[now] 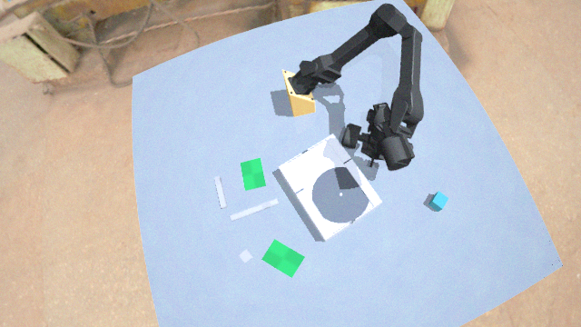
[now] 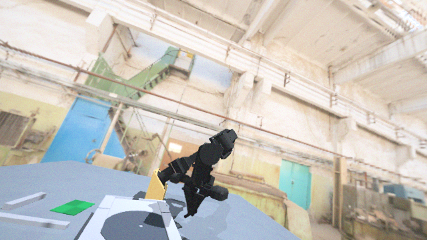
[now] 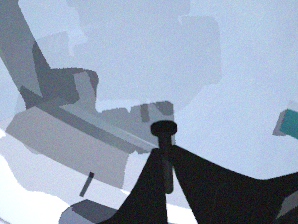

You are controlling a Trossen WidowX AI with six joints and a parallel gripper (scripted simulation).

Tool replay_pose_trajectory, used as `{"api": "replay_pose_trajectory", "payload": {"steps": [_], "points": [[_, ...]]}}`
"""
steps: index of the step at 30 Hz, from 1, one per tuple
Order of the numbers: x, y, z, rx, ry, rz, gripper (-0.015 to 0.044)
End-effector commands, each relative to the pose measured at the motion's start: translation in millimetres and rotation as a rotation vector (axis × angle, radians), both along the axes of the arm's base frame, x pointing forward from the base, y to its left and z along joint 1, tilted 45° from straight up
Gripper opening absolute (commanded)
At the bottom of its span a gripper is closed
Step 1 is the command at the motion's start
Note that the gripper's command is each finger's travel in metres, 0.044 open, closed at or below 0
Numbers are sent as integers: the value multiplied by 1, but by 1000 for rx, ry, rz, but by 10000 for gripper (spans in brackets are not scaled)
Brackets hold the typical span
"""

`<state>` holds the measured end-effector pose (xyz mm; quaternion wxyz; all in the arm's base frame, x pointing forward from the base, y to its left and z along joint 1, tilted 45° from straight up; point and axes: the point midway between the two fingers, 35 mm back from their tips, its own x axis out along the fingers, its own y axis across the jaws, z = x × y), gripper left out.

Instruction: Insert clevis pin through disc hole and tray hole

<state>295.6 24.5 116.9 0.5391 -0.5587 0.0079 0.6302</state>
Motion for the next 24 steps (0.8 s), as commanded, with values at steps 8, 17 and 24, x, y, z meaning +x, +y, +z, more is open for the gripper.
{"api": "replay_pose_trajectory", "payload": {"steps": [8, 17, 24], "points": [[-1, 0, 0, -75, -262, 282, 0], [-1, 0, 0, -80, -277, 298, 0], [0, 3, -4, -80, -277, 298, 0]]}}
